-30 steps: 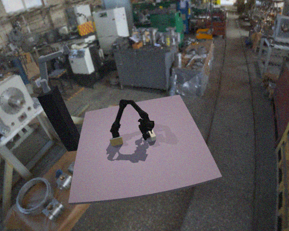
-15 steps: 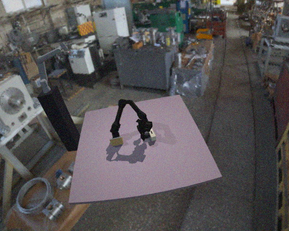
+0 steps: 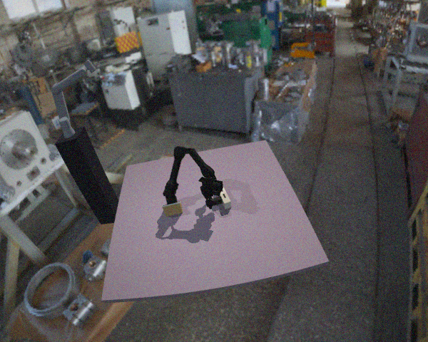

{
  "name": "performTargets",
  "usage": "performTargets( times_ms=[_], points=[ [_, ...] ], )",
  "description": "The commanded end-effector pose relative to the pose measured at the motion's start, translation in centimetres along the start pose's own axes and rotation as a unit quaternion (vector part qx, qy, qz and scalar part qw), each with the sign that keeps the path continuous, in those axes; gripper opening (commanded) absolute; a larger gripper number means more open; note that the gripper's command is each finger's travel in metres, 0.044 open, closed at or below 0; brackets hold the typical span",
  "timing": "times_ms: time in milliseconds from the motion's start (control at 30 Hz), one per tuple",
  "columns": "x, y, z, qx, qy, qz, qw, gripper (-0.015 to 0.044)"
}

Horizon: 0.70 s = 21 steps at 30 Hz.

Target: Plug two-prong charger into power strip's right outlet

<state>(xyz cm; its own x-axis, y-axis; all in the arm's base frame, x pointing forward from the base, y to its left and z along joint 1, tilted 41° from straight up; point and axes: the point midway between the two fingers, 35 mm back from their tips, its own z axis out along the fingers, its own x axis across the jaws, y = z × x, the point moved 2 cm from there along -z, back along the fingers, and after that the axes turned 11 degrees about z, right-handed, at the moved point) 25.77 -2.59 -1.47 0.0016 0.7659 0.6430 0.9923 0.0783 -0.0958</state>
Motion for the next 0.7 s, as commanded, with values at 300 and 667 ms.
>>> performTargets(
  times_ms=[300, 667],
  points=[
    [-0.1, 0.3, -7.4, -0.289, 0.054, 0.001, 0.956, 0.0440],
    [-0.1, 0.3, -7.4, -0.289, 0.054, 0.001, 0.956, 0.0440]
  ],
)
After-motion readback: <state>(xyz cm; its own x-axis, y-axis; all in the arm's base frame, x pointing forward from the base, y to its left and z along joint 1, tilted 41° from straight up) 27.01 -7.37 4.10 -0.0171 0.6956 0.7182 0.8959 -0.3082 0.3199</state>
